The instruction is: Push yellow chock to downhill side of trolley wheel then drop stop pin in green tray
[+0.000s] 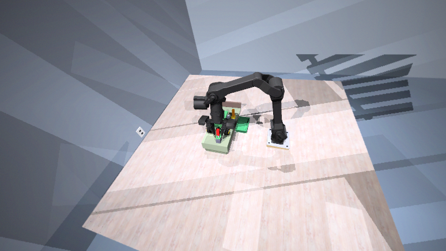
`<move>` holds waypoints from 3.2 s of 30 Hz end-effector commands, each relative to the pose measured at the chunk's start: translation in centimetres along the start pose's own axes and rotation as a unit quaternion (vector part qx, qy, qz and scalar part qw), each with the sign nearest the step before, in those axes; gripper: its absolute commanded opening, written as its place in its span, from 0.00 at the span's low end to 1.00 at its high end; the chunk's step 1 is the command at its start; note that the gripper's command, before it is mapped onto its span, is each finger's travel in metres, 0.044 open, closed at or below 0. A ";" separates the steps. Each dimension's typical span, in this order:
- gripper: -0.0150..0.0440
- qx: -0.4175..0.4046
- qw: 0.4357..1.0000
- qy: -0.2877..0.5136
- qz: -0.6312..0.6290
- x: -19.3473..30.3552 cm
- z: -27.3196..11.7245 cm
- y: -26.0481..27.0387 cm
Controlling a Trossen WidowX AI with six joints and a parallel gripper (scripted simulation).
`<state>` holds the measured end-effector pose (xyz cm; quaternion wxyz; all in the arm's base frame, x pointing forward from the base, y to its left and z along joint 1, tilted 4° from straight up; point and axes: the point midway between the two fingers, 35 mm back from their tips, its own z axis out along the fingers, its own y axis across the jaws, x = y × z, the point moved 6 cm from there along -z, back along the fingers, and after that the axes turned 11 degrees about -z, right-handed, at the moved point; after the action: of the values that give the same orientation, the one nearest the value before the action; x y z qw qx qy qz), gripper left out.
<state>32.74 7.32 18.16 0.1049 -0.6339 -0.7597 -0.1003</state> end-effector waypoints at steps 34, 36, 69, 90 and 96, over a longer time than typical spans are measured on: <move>0.25 0.000 1.000 0.002 0.003 0.1 -1.4 -0.2; 0.25 0.000 1.000 0.002 0.003 0.1 -1.6 -0.2; 0.25 0.000 1.000 0.001 0.003 0.4 -3.7 -0.1; 0.25 0.000 1.000 0.002 0.003 1.9 -4.0 0.2; 0.25 0.000 1.000 0.003 0.003 3.0 -3.9 0.4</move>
<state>32.63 8.60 22.44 0.1087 -0.6348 -0.7589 -0.0961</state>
